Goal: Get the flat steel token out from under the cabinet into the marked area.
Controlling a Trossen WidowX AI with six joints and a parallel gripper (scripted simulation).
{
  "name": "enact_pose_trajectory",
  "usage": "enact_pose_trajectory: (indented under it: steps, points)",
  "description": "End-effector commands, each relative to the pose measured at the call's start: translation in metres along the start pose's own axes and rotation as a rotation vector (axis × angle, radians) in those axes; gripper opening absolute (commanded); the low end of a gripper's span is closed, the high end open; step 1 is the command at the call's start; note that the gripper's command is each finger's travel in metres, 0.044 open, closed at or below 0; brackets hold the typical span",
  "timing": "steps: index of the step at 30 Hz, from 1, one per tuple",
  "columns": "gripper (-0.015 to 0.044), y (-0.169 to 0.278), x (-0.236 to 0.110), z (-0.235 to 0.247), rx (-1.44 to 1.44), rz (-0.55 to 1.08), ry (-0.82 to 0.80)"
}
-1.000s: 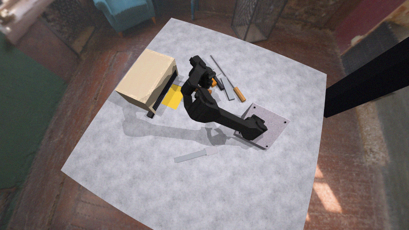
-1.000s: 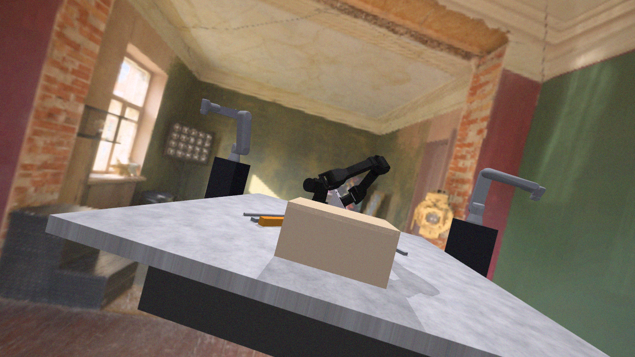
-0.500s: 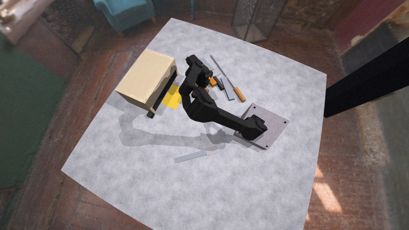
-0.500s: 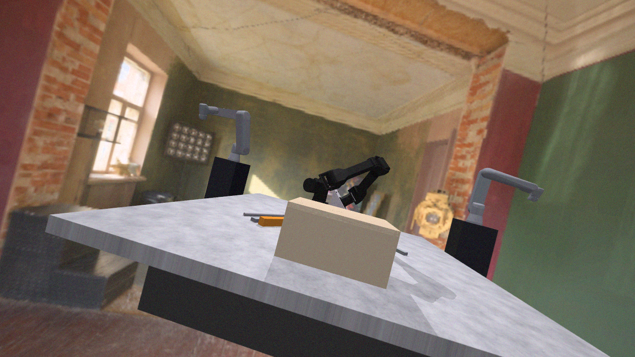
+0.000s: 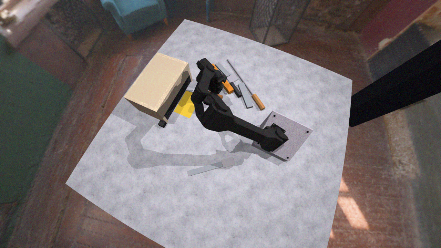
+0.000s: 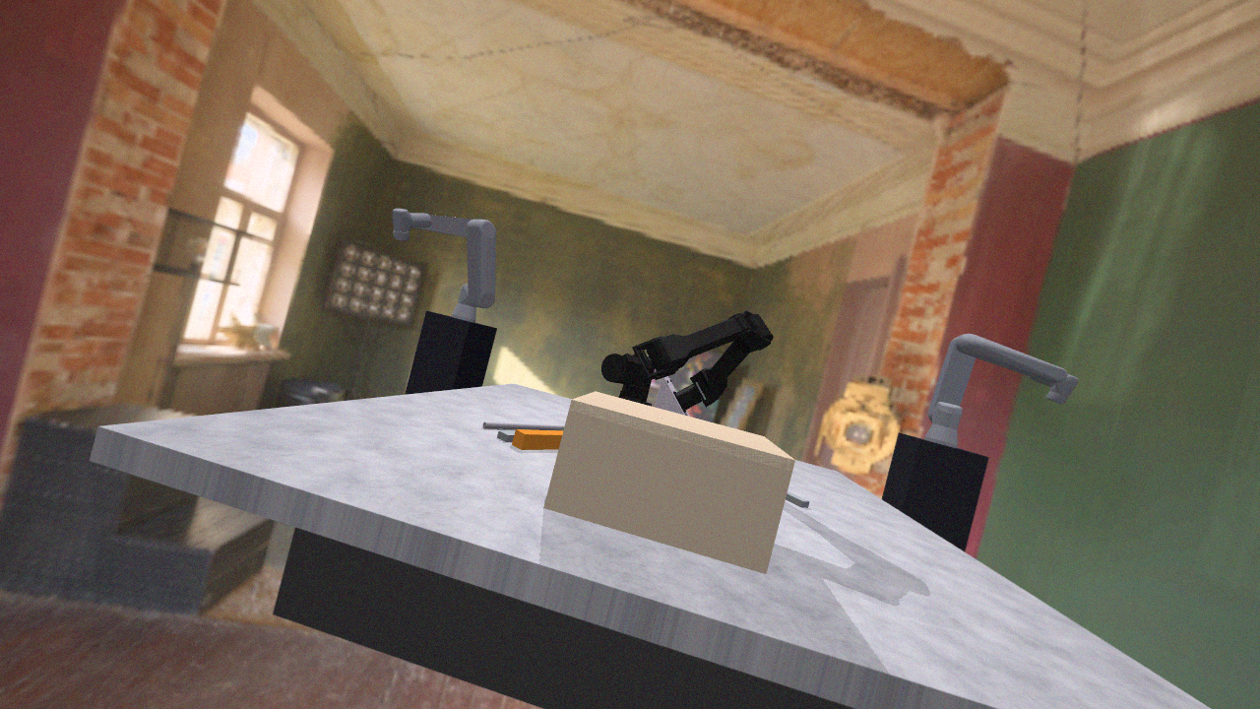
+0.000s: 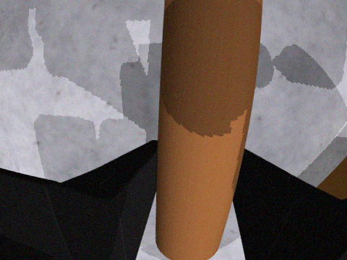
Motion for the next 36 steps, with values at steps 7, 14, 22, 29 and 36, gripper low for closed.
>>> enact_pose_trajectory:
  steps: [7,14,22,29,36]
  points:
    - [0.0,-0.012,0.0,-0.002,0.003,-0.003,0.0]
    - [0.0,-0.019,0.0,-0.003,0.002,-0.003,0.0]
    - [0.0,-0.027,0.0,-0.003,0.002,-0.003,0.0]
    - [0.0,-0.034,-0.001,-0.004,0.002,-0.003,0.0]
    - [0.0,-0.04,-0.001,-0.004,0.002,-0.004,0.0]
Point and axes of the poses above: the point midway between the two fingers, 35 mm back from their tips, its own x axis out along the fingers, its own z axis across the jaws, y = z × x, the point moved 7 cm from there along -x, back along the fingers, and after that the axes turned 5 degrees about -x, right-handed, at the moved point
